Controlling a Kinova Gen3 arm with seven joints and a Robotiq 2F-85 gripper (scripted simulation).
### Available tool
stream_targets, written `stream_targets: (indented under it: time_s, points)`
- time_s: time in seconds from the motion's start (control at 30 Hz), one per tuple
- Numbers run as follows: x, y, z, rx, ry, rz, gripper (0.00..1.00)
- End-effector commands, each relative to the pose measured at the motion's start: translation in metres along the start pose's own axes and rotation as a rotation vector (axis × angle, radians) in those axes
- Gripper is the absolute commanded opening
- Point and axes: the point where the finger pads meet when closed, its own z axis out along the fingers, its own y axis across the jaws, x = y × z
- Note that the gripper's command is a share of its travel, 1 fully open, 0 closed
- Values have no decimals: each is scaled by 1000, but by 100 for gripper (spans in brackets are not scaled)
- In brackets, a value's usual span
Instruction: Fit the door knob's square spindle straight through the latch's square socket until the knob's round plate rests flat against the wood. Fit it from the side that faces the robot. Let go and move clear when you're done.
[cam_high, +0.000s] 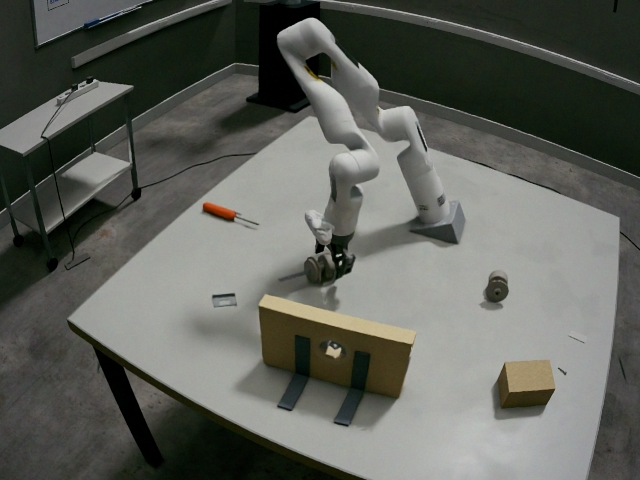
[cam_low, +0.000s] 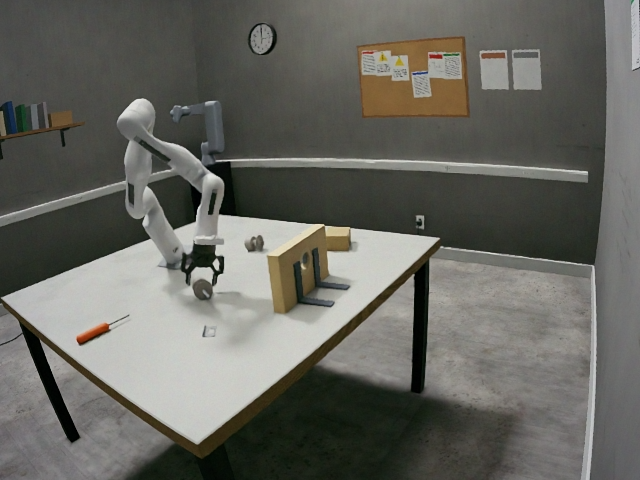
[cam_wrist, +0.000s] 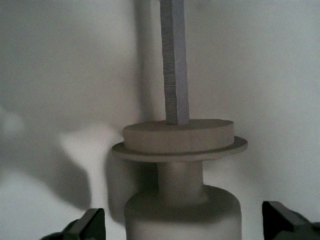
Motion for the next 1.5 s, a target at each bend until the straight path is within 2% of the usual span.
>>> stream_targets:
  time_s: [0.0, 0.2, 0.23, 1.47]
  points:
    - [0, 0, 0, 0, 0, 0, 90]
    - [0, 0, 0, 0, 0, 0, 90]
    - [0, 0, 0, 0, 0, 0, 63]
    - [0, 0, -1, 0, 0, 0, 63]
